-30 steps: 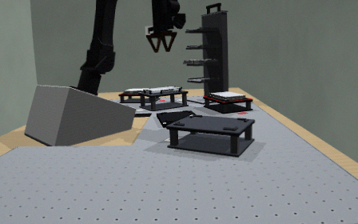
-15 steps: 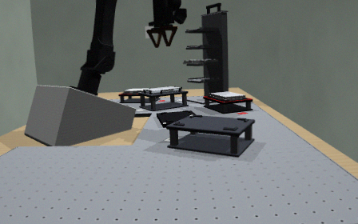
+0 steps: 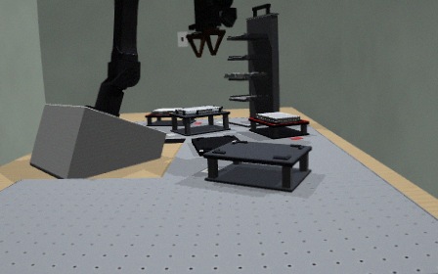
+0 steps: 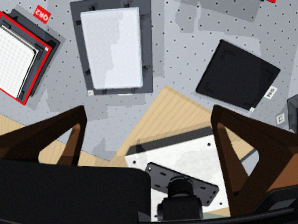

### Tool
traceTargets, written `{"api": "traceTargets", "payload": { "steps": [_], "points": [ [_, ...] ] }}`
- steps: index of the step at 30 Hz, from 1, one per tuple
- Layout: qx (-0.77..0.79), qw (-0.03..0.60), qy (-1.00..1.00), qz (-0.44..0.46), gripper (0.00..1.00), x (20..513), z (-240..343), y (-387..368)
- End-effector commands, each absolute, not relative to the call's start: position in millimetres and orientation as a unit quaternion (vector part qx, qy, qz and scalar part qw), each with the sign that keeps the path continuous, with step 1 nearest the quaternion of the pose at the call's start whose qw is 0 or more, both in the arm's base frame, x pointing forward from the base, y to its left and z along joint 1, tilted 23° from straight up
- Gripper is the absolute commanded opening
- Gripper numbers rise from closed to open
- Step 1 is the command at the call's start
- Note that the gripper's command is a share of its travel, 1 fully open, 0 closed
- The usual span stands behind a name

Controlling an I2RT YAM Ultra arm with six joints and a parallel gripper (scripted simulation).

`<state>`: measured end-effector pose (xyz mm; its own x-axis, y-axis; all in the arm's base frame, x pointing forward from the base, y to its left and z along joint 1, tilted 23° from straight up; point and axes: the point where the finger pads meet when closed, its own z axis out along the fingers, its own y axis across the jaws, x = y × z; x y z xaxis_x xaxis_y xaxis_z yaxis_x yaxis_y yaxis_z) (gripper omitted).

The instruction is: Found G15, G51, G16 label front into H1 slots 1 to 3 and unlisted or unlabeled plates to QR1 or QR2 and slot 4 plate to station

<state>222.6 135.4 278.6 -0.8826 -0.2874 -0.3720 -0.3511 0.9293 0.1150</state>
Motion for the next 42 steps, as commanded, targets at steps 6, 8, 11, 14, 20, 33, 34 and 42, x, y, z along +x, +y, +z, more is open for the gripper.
{"api": "traceTargets", "payload": {
  "steps": [6, 8, 11, 14, 20, 33, 34, 42],
  "points": [
    [-0.177, 0.206, 0.958, 0.097, 1.0, 230.1, 278.7, 114.1],
    [-0.175, 0.222, 0.954, 0.1, 1.0, 231.9, 277.6, 107.8],
    [-0.173, 0.245, 0.948, 0.104, 1.0, 234.5, 276.0, 98.3],
    [-0.171, 0.261, 0.944, 0.107, 1.0, 236.2, 274.9, 91.9],
    [-0.166, 0.3, 0.932, 0.113, 1.0, 240.6, 272.2, 76.1],
    [-0.156, 0.384, 0.901, 0.127, 1.0, 250.1, 266.2, 41.1],
    [-0.155, 0.391, 0.898, 0.128, 1.0, 251.0, 265.6, 37.8],
    [-0.146, 0.45, 0.87, 0.138, 1.0, 252.4, 264.7, 32.3]
  ]
}}
